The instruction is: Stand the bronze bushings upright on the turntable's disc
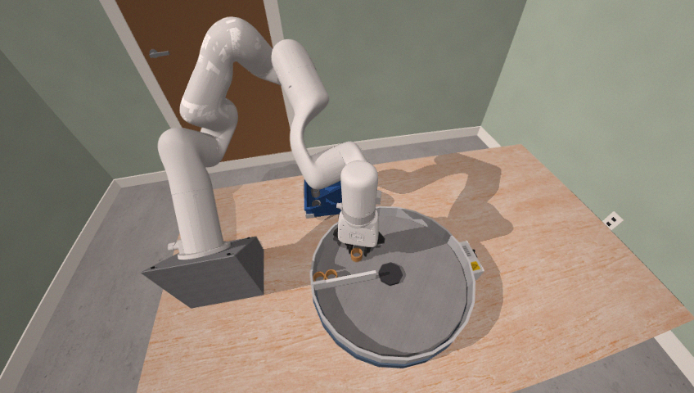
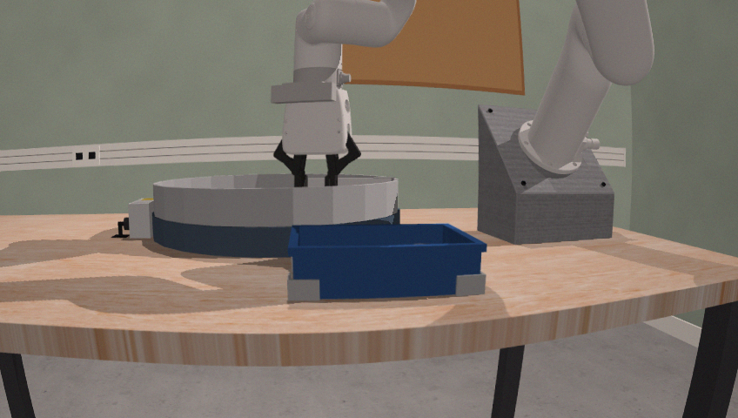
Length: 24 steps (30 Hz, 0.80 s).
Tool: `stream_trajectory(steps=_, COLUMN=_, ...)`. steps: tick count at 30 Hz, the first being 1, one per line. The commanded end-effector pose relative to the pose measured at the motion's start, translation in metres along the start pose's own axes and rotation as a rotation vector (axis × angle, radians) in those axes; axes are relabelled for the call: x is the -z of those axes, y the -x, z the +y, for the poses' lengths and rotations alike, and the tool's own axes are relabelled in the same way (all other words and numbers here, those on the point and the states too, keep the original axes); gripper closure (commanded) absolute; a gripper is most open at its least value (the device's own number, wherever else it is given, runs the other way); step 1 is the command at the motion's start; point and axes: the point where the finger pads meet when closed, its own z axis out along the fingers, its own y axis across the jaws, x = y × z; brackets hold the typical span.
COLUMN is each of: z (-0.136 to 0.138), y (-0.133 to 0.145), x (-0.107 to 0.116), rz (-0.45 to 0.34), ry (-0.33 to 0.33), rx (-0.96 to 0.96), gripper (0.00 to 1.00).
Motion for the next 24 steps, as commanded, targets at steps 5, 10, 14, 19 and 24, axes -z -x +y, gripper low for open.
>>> stream_trajectory(steps=5, z=0.001, y=0.000, x=0.001, rz=0.000, ry=0.003, rx=0.001, gripper=0.58)
stream_trajectory(steps=10, z=0.001, y=0.000, x=0.001, rz=0.000, ry=0.003, rx=0.001, gripper=0.58)
stream_trajectory(steps=14, z=0.001, y=0.000, x=0.002, rz=0.000, ry=0.003, rx=0.001, gripper=0.58)
stream_trajectory(steps=19, z=0.001, y=0.000, x=0.008, rz=0.000, ry=0.003, rx=0.001, gripper=0.58)
stream_trajectory(steps=24, z=0.001, y=0.000, x=0.027, rz=0.000, ry=0.003, rx=0.001, gripper=0.58)
